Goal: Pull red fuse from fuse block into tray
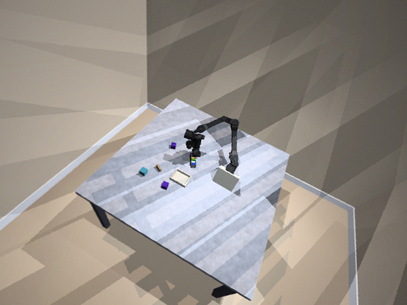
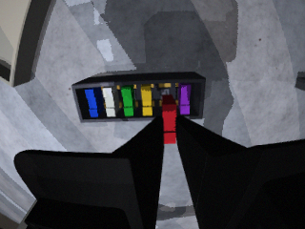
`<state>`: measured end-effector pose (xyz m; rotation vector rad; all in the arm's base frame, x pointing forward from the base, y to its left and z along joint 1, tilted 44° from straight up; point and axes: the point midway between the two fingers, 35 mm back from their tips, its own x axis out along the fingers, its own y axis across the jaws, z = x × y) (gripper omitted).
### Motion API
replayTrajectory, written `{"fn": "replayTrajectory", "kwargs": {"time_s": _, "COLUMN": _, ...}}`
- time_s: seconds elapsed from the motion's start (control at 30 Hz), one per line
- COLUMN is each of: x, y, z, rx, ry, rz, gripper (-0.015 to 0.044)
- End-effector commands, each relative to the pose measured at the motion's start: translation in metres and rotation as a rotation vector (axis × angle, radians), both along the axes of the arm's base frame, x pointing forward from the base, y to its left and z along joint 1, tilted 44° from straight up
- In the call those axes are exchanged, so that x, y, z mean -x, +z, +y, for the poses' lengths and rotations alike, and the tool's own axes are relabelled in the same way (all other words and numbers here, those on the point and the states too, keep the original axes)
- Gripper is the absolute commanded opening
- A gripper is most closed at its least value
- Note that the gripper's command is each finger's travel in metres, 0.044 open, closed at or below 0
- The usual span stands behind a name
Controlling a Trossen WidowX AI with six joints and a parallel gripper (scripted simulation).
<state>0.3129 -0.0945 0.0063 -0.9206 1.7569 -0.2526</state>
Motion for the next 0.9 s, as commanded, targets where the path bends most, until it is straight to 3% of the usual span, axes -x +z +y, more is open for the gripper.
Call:
{"fn": "replayTrajectory", "kwargs": {"time_s": 0.0, "x": -0.003, "y": 0.006, "z": 0.006, "rx": -0.003, "ry": 0.0, "rz": -0.008, "gripper": 0.0}}
{"fn": "replayTrajectory", "kwargs": {"time_s": 0.3, "x": -0.005, "y": 0.008, "z": 0.014, "rx": -0.004, "ry": 0.001, "rz": -0.008, "gripper": 0.0}}
{"fn": "replayTrajectory", "kwargs": {"time_s": 0.87, "x": -0.026, "y": -0.059, "z": 0.092, "rx": -0.029, "ry": 0.007, "rz": -0.013, "gripper": 0.0}}
